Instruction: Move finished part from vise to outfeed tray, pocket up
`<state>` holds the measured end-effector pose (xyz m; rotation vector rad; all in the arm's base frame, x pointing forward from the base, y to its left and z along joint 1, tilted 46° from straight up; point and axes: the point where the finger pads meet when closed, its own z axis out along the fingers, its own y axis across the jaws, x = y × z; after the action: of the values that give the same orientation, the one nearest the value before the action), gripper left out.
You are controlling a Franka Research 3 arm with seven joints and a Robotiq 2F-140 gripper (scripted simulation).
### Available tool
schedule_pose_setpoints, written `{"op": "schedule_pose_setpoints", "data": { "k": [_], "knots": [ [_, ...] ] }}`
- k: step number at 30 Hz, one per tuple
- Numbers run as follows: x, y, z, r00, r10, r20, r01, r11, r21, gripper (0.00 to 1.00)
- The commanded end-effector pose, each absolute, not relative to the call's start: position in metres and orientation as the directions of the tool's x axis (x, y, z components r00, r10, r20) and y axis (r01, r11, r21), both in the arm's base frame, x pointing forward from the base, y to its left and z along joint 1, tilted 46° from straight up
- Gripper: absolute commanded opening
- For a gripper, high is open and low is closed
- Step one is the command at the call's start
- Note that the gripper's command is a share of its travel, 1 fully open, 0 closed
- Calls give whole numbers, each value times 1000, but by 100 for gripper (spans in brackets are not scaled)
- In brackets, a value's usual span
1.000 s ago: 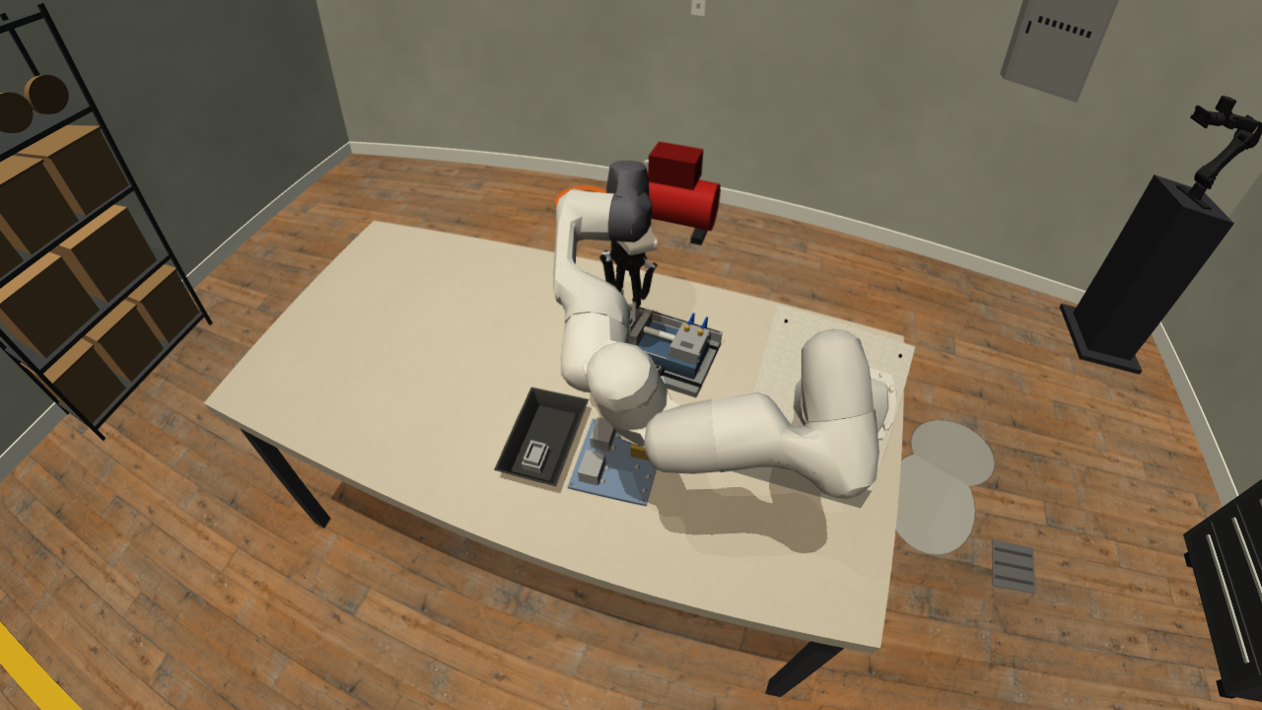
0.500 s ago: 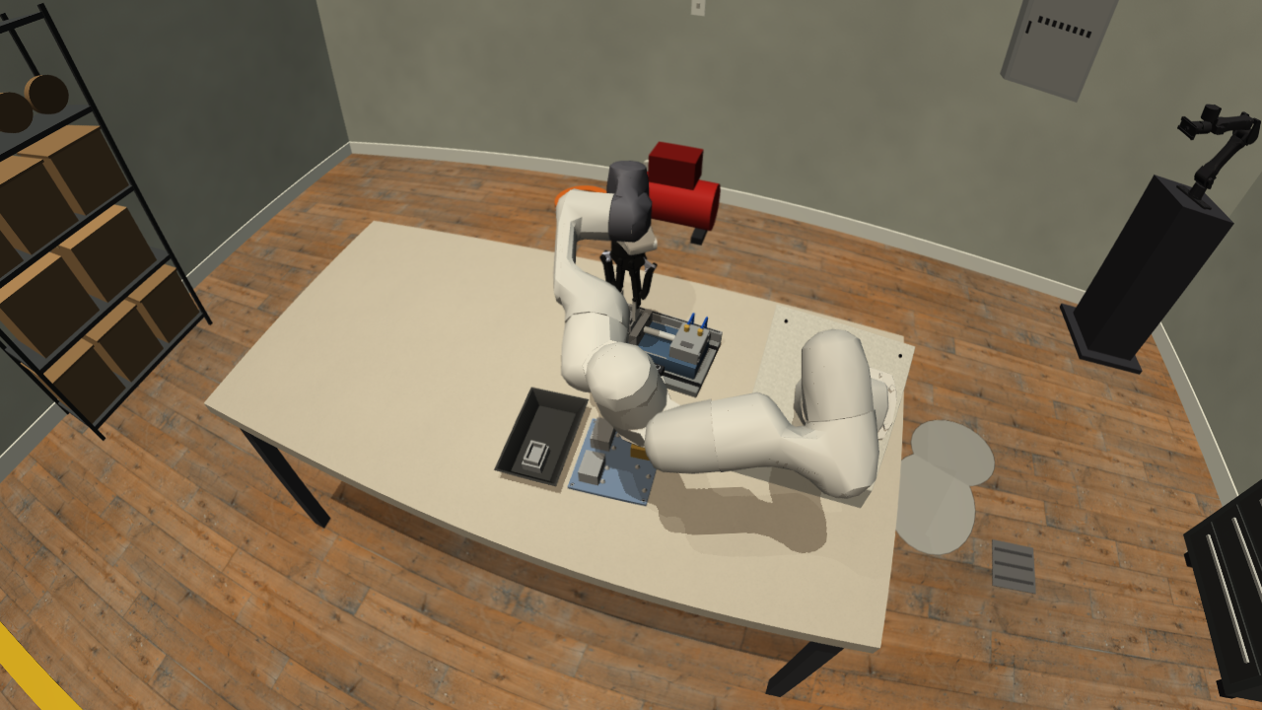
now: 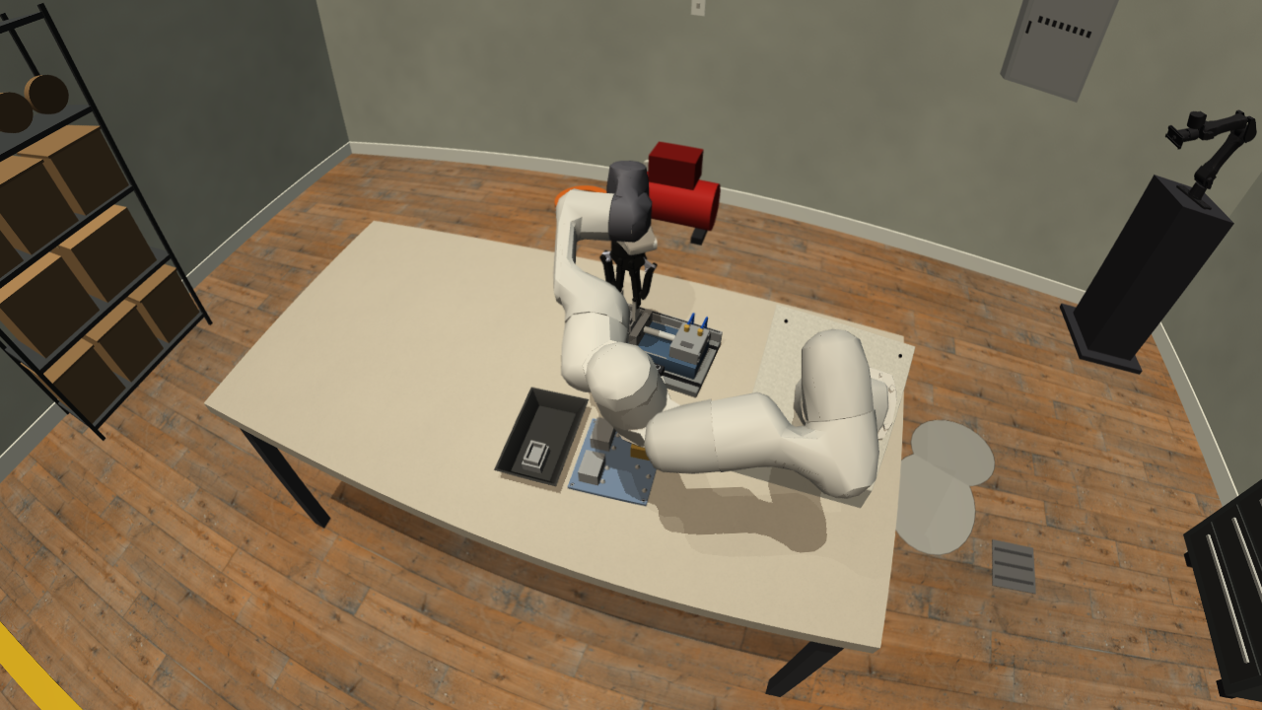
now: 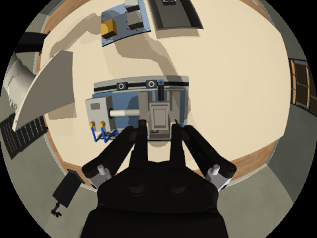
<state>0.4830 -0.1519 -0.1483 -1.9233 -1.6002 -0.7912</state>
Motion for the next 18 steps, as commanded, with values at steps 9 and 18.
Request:
{"op": "schedule_pose_setpoints", "data": {
  "k": [9, 18],
  "knots": [
    [483, -152, -149, 139, 687, 713, 984, -177, -21, 0],
    [482, -158, -143, 139, 687, 713, 984, -177, -21, 0]
  ]
}}
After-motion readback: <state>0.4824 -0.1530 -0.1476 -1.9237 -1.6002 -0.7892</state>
